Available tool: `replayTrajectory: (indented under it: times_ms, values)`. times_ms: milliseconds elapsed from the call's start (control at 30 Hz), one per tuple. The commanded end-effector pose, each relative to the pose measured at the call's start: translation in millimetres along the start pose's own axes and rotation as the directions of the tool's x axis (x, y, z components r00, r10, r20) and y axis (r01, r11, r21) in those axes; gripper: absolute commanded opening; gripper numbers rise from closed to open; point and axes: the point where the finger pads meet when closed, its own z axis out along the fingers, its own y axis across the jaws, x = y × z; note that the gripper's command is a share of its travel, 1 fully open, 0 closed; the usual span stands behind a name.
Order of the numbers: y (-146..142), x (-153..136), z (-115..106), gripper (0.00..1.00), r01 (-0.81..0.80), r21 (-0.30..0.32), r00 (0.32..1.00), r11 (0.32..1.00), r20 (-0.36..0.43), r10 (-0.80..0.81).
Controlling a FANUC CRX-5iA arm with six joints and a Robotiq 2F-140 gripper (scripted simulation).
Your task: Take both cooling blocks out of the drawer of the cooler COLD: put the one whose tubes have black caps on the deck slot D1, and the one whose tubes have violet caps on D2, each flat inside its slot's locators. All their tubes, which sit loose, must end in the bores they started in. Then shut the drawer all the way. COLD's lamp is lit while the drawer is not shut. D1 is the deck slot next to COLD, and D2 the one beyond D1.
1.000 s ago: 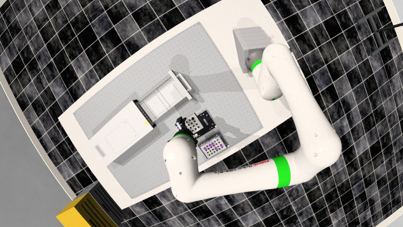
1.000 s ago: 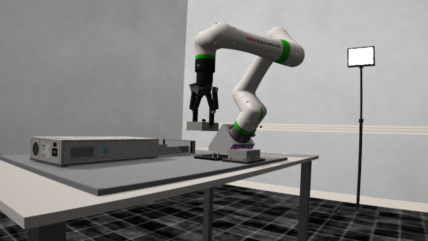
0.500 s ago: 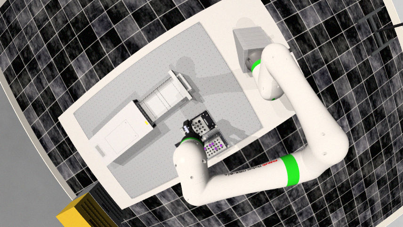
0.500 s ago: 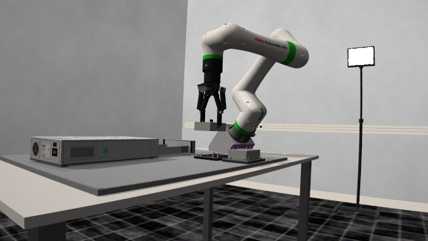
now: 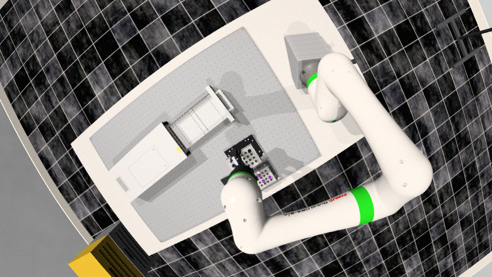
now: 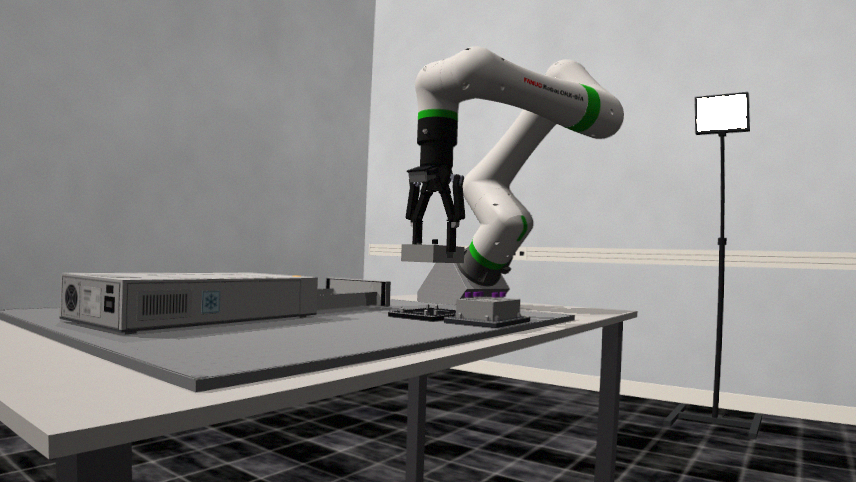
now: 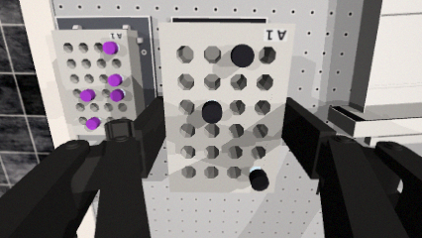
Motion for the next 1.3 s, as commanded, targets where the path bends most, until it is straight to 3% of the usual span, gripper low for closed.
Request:
replayTrajectory:
  times_ms: [0,1000,1267]
  values:
    - [0.3,0.3,-0.7,0.1,0.0,-0.001,1.0,1.0,-0.001,0.0]
    - [0.3,0.3,-0.7,0.1,0.0,-0.001,1.0,1.0,-0.001,0.0]
    - [0.3,0.4,25.6,0.1,0.0,-0.001,1.0,1.0,-0.001,0.0]
